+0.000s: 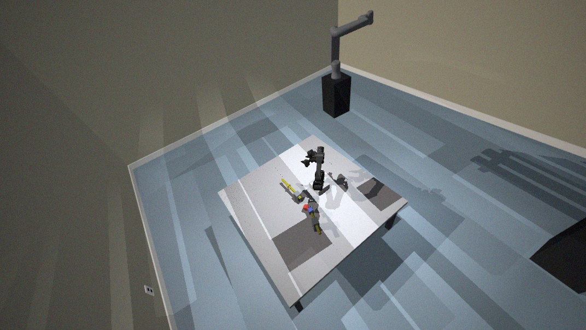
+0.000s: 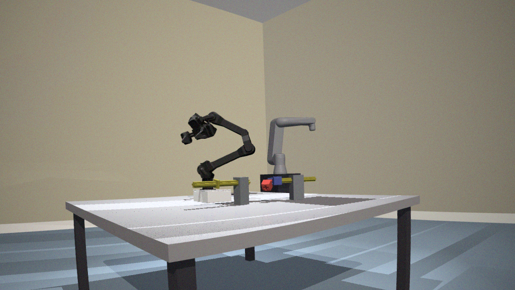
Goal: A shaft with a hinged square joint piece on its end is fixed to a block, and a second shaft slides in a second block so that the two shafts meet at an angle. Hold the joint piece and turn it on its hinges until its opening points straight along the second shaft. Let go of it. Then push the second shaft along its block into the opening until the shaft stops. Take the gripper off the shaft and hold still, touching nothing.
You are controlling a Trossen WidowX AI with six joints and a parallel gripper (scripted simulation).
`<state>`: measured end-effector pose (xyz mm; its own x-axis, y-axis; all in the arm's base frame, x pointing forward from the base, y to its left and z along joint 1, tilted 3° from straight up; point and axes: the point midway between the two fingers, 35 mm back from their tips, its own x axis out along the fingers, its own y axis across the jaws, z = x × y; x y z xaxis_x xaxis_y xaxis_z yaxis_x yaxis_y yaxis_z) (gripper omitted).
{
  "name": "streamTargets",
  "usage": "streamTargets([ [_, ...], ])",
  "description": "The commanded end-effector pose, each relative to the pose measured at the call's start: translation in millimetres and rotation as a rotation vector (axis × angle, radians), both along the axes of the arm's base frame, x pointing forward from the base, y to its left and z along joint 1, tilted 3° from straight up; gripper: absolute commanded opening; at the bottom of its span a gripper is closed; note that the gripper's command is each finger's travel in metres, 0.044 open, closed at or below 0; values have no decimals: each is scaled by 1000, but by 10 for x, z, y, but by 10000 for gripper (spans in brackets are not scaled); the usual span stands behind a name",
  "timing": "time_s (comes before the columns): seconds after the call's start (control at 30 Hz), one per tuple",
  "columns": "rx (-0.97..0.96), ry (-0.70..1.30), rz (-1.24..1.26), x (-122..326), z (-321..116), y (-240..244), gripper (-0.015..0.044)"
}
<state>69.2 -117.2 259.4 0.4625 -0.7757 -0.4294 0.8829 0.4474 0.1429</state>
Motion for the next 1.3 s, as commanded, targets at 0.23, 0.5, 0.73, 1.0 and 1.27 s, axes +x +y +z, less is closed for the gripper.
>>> streamTargets([
  [0.23, 101, -30, 112, 60, 23, 7, 440],
  [0.5, 288, -33, 307, 219, 30, -18, 440],
  [0.73, 427, 34, 484, 457, -4, -36, 440],
  [1.0, 581, 163, 666, 853, -94, 12, 440],
  [1.27, 699, 354, 821, 1357, -251, 232, 440],
])
